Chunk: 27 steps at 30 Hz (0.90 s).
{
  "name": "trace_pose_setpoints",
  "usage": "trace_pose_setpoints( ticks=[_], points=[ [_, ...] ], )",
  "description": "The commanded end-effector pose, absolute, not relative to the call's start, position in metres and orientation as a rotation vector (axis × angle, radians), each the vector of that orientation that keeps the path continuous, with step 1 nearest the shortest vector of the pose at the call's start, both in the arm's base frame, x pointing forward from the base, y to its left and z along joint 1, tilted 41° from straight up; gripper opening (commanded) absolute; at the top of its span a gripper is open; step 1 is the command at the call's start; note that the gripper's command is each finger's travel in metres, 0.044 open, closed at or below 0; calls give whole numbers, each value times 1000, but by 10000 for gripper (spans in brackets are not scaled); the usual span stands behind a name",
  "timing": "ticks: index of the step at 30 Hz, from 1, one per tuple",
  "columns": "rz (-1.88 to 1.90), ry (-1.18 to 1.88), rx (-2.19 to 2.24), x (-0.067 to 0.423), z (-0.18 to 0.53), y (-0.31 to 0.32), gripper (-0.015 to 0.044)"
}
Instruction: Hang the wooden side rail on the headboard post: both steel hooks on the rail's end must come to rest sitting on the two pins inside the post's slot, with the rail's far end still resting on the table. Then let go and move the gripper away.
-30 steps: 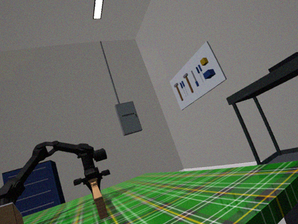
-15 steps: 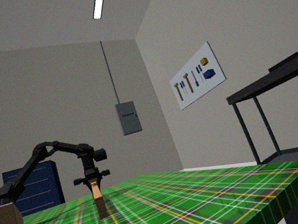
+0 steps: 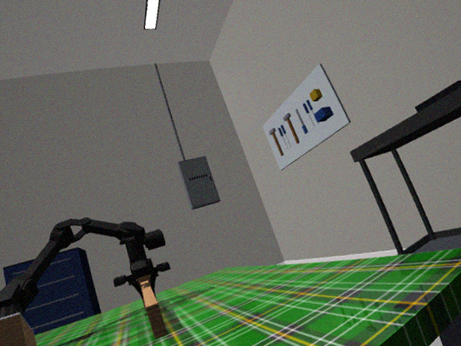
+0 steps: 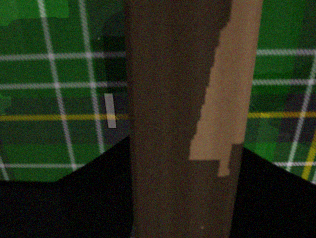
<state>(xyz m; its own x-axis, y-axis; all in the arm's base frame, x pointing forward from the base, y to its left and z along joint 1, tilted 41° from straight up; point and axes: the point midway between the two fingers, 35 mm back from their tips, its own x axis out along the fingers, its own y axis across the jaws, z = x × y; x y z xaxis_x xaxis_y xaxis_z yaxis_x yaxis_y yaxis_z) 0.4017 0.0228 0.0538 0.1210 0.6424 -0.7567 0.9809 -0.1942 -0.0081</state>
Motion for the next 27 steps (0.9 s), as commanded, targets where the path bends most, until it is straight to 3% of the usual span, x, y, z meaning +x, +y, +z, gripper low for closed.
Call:
trace_pose_setpoints(
  ticks=[1,27],
  points=[
    [-876,1559,1906,402,55,23,0],
    [-876,1559,1906,403,52,26,0]
  ],
)
